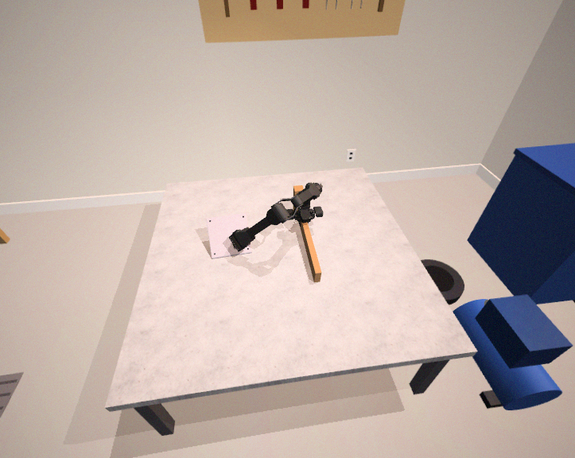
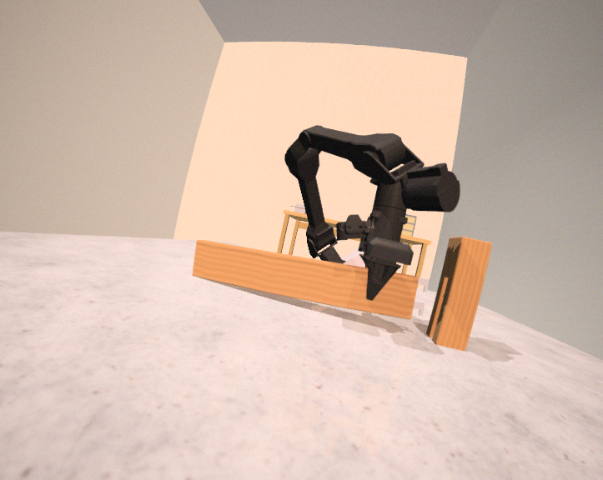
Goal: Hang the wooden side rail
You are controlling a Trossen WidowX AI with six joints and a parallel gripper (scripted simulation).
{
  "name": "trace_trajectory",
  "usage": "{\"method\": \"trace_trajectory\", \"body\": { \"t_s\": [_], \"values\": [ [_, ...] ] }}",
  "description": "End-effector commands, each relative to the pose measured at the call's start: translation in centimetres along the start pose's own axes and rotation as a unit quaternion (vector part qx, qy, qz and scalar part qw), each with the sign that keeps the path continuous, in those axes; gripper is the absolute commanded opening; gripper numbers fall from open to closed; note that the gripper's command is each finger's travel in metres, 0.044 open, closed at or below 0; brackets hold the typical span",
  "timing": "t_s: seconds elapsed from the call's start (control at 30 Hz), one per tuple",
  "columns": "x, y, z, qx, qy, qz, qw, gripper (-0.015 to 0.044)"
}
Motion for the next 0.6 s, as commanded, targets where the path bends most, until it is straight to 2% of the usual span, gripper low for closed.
{"method": "trace_trajectory", "body": {
  "t_s": [0.0, 0.57],
  "values": [
    [-0.17, 0.05, 0.57, 0.005, 0.004, -0.001, 1.000, 0.0000],
    [-0.17, 0.05, 0.85, 0.005, 0.004, -0.001, 1.000, 0.0000]
  ]
}}
Point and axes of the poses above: the point midway between the two fingers, 35 mm back from their tips, its own z axis back along the fingers, its own y axis across the jaws, x = y × z, the point moved 2 cm from there along z, back along the fingers, and after that the axes turned 4 degrees about -z, right-handed, at the moved point
